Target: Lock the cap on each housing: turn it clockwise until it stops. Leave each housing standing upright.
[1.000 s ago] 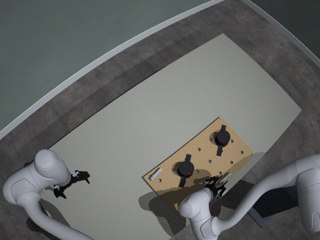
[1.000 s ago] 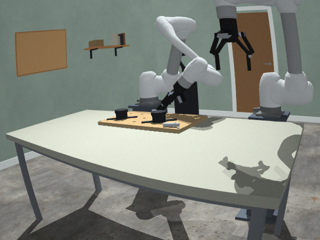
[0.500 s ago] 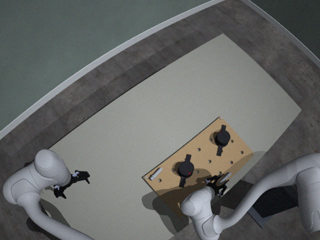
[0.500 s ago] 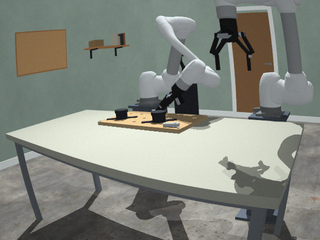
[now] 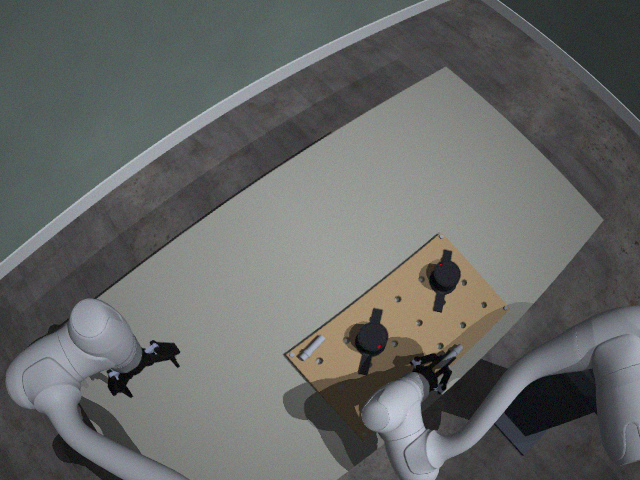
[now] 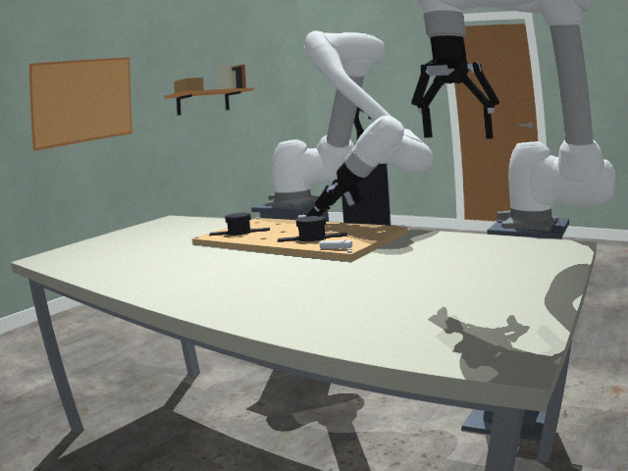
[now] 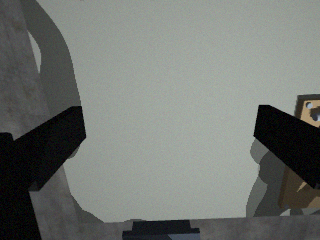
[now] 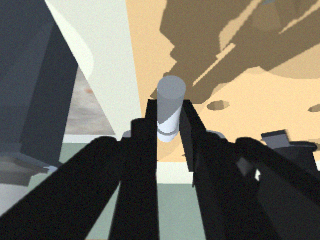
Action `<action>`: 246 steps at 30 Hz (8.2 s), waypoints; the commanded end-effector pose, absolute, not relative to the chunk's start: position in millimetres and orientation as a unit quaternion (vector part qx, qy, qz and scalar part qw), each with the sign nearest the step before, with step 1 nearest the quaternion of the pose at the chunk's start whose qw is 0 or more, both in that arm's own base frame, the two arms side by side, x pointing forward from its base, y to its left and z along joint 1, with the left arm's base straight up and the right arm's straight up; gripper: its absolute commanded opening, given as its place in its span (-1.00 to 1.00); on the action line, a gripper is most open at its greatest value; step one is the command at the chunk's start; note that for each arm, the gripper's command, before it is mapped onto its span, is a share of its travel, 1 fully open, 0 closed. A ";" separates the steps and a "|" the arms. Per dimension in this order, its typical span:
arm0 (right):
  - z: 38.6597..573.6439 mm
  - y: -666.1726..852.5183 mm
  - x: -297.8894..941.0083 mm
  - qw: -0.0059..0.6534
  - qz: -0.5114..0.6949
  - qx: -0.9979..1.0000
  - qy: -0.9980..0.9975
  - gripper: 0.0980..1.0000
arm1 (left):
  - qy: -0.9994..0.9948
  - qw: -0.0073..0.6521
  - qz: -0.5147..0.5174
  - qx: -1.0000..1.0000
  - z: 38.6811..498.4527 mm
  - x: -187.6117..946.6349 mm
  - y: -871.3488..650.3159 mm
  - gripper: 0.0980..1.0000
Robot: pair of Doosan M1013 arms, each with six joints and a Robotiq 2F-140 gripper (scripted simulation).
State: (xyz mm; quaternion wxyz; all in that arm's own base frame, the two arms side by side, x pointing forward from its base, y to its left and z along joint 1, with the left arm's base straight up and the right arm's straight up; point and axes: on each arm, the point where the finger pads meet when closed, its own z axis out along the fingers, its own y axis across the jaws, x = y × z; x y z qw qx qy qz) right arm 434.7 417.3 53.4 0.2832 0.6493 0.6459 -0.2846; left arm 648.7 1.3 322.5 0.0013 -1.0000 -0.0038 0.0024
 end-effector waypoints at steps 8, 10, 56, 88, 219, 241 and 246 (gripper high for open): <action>54.0 417.6 434.8 0.283 -0.284 0.650 0.646 -1.00 | -0.004 0.002 0.002 -1.000 323.3 648.9 1.4 1.00; 58.3 417.3 435.1 0.283 -0.284 0.650 0.646 -1.00 | -0.004 0.002 0.002 -1.000 323.3 648.9 1.4 1.00; 76.4 369.7 385.6 0.283 -0.283 0.650 0.646 -1.00 | -0.004 0.002 0.002 -1.000 323.3 648.9 1.4 1.00; 23.3 410.5 241.4 -0.061 -0.204 0.687 0.695 -1.00 | -0.004 0.002 0.002 -1.000 323.3 648.9 1.4 1.00; 89.7 465.9 560.6 -0.144 0.360 0.854 0.346 -1.00 | -0.004 0.002 0.002 -1.000 323.3 648.9 1.4 1.00; 91.6 465.7 560.9 -0.144 0.356 0.856 0.347 -1.00 | -0.004 0.002 0.002 -1.000 323.3 648.9 1.4 1.00; 91.7 465.7 560.9 -0.144 0.356 0.856 0.347 -1.00 | -0.004 0.002 0.002 -1.000 323.3 648.9 1.4 1.00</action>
